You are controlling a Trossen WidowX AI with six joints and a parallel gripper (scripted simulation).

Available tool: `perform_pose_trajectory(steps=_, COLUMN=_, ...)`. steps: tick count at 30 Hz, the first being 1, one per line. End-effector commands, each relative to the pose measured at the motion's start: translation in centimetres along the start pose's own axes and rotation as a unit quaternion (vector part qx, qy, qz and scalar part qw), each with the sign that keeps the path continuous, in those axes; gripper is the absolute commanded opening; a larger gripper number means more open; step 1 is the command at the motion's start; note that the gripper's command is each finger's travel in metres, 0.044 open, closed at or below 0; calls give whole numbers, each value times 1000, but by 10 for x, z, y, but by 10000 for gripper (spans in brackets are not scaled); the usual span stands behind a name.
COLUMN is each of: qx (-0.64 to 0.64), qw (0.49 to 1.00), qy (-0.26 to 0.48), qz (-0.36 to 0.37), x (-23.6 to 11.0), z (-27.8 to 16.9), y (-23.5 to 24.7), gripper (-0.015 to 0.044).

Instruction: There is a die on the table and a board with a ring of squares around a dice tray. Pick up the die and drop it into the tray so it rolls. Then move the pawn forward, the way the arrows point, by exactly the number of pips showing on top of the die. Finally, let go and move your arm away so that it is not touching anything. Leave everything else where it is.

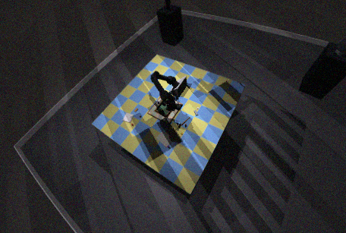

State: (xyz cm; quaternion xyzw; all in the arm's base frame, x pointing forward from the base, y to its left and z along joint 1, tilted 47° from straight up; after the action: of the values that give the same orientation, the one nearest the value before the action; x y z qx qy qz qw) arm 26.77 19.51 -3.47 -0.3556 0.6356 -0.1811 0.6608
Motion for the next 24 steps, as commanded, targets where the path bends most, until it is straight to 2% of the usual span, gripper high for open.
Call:
perform_pose_trajectory(steps=1, qx=-65, qw=998, qy=0, qz=-2, x=3, z=-1, y=-13, gripper=0)
perform_pose_trajectory(steps=12, qx=-221, qw=975, qy=0, qz=-3, x=9, z=-4, y=-45, gripper=0)
perform_pose_trajectory(steps=24, qx=-381, qw=924, qy=4, qz=-7, x=18, z=-13, y=-79, gripper=0)
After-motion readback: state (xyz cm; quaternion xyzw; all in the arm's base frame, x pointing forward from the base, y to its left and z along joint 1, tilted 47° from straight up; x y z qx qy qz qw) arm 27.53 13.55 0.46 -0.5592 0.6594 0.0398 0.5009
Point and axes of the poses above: the point midway between the two fingers, 35 mm back from their tips, its own x axis out along the fingers, its own y axis across the jaws, z = x × y, the point moved 3 cm from there along -x, back along the fingers
